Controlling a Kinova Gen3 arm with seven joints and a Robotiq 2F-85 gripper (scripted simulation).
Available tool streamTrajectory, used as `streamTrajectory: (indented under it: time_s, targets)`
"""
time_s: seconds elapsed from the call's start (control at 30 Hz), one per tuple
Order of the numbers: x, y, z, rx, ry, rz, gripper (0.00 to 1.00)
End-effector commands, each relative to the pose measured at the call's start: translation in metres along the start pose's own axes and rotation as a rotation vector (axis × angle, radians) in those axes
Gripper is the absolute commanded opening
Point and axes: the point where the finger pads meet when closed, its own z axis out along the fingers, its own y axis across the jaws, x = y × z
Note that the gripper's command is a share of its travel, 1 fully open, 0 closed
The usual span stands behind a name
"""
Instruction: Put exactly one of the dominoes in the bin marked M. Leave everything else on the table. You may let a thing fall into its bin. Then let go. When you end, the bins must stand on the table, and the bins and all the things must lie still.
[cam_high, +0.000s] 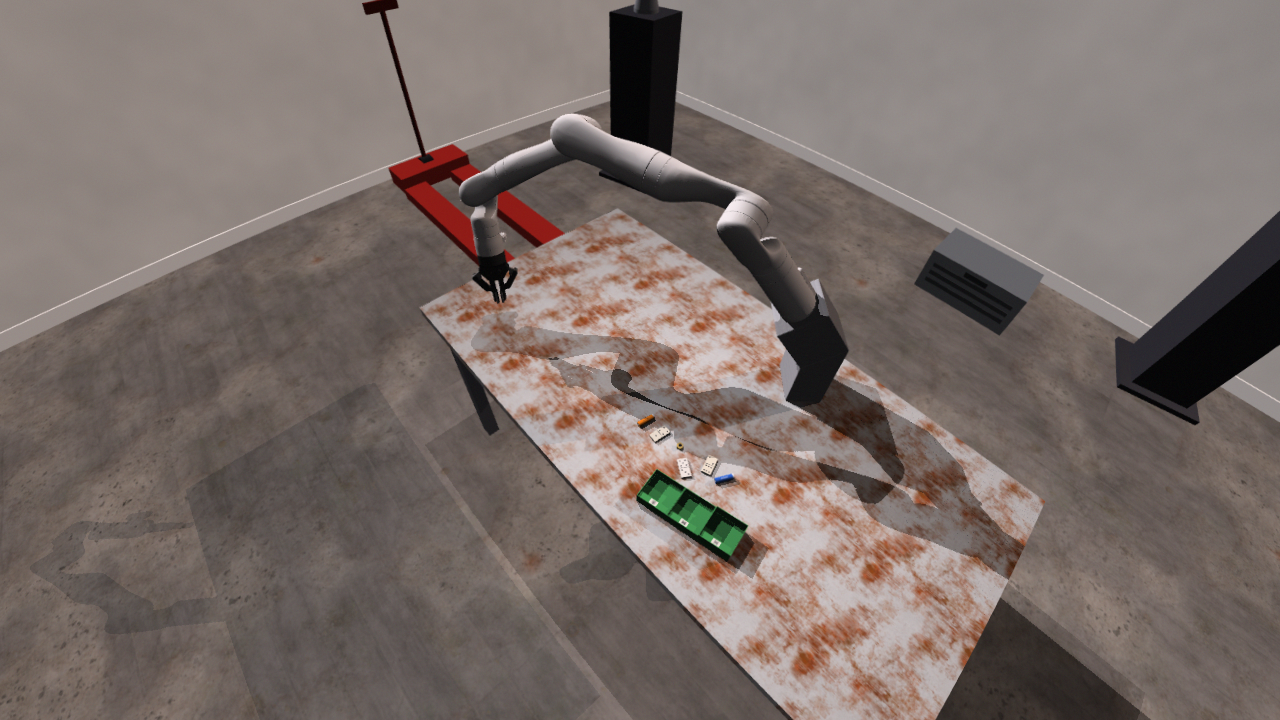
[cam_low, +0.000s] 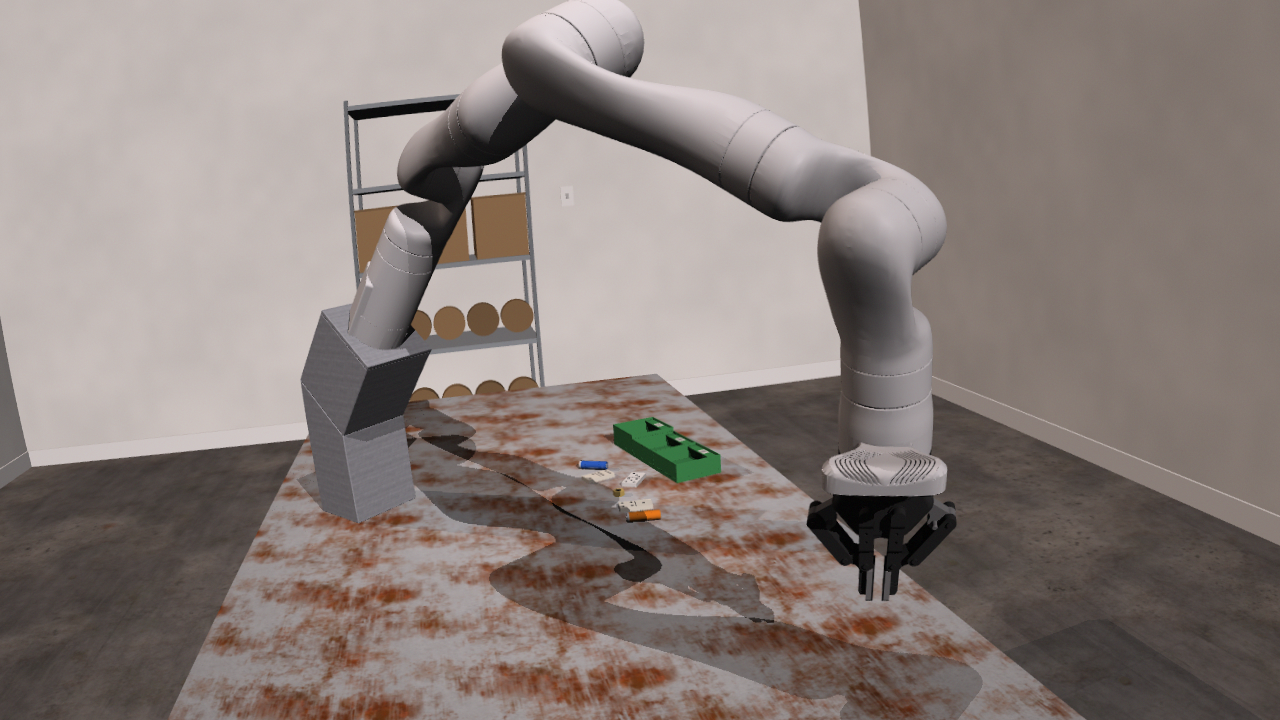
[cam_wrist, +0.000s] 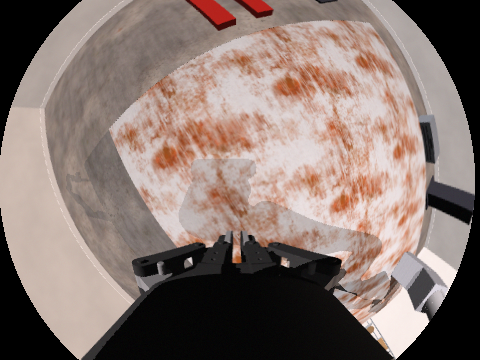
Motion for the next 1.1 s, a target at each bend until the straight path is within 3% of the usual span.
streamTrajectory:
  time_s: [0.0,0.03,0.17,0.23,0.27,0.33,0.5,0.53,0.67,0.73,0.77,0.87,0.97,1.0,1.07]
  targets:
    - [-0.015,-0.004,0.003,-0.003,-0.007,-0.018,0.09]
    - [-0.023,-0.004,0.006,-0.033,-0.03,0.016,0.09]
    - [-0.053,-0.007,0.018,-0.036,-0.033,0.02,0.09]
    - [-0.053,-0.007,0.018,-0.036,-0.033,0.02,0.09]
    - [-0.06,-0.007,0.021,-0.068,-0.052,0.054,0.09]
    - [-0.076,-0.007,0.027,-0.071,-0.054,0.057,0.09]
    - [-0.09,-0.007,0.032,-0.071,-0.054,0.057,0.09]
    - [-0.098,-0.007,0.035,-0.104,-0.069,0.092,0.09]
    - [-0.127,-0.006,0.045,-0.107,-0.071,0.095,0.09]
    - [-0.127,-0.006,0.045,-0.107,-0.071,0.095,0.09]
    - [-0.135,-0.005,0.047,-0.14,-0.083,0.13,0.09]
    - [-0.159,-0.003,0.054,-0.143,-0.084,0.133,0.09]
    - [-0.163,-0.003,0.055,-0.143,-0.084,0.133,0.09]
    - [-0.171,-0.002,0.057,-0.177,-0.092,0.168,0.09]
    - [-0.187,0.001,0.061,-0.18,-0.092,0.171,0.09]
